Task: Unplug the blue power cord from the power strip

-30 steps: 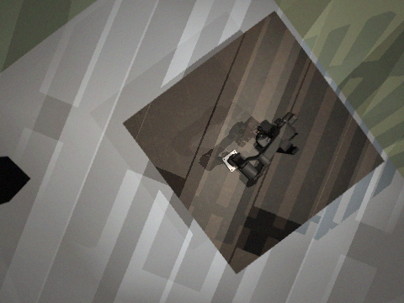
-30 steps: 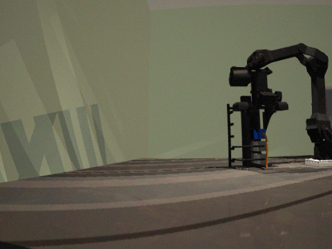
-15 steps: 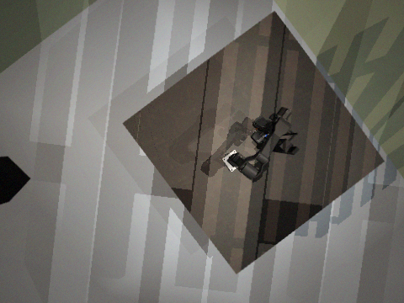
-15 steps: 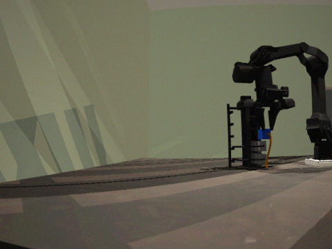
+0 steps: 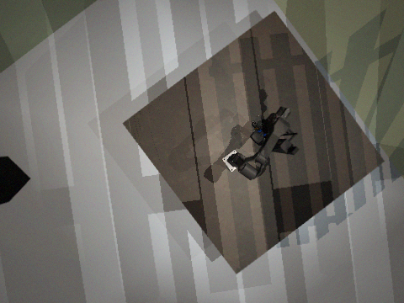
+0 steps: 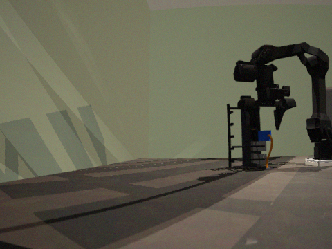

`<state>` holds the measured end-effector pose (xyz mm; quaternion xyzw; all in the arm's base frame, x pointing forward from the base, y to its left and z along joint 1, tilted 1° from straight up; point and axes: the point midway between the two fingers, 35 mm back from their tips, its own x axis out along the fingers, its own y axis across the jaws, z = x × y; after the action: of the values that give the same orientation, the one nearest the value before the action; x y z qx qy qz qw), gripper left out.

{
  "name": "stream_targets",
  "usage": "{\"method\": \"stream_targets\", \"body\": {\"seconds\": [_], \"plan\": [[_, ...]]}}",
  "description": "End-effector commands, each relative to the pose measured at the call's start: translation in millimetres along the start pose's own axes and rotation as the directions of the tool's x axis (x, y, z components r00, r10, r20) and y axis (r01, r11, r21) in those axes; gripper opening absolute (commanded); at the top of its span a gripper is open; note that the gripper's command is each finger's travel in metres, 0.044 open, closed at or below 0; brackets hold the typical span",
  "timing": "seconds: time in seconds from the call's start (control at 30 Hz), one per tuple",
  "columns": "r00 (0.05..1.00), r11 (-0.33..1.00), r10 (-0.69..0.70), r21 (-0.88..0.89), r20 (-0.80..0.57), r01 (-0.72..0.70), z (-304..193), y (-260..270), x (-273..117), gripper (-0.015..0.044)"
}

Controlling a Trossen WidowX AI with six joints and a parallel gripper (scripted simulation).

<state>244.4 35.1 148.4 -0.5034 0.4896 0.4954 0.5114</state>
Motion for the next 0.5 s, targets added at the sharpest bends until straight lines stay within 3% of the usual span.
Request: {"method": "stream_targets", "body": {"seconds": [0.0, 0.07, 0.23, 0.47], "plan": [[1.0, 1.0, 0.0, -0.004, 0.004, 0.0, 5.4, 0.0, -0.6, 0.0394], [1.0, 1.0, 0.0, -0.004, 0.005, 0.0, 17.3, -0.9, -3.1, 0.044], [1.0, 1.0, 0.0, -0.004, 0.01, 0.0, 58.4, 0.7, -11.7, 0.044], [1.0, 1.0, 0.0, -0.004, 0.01, 0.0, 60.4, 1.0, -12.1, 0.044]]}}
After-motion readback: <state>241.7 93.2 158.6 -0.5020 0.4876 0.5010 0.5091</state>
